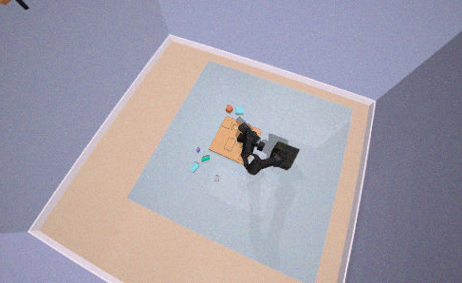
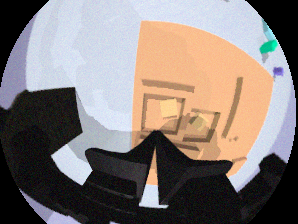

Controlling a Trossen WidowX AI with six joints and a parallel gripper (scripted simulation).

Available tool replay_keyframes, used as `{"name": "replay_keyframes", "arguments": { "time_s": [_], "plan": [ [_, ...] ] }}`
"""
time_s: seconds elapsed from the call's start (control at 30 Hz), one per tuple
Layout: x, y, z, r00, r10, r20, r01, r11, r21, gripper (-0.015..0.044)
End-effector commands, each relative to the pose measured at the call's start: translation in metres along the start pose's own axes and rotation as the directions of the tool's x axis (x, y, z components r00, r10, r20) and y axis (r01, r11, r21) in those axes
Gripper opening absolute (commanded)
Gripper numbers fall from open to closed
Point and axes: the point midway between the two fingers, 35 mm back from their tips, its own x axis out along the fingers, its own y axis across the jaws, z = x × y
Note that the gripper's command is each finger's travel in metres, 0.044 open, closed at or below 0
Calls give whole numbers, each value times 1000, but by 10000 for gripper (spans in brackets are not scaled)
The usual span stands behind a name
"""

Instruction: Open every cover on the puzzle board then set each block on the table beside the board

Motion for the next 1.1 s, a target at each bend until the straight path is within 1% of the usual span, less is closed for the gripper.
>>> {"name": "replay_keyframes", "arguments": {
  "time_s": [0.0, 0.27, 1.07],
  "plan": [
    [1, 5, -5, 1000, 7, -4, -7, 1000, 2, 0],
    [0, 10, -12, 1000, 7, -4, -7, 1000, 2, 0],
    [-29, 8, -14, 1000, 7, -9, -7, 1000, 2, 0]
  ]
}}
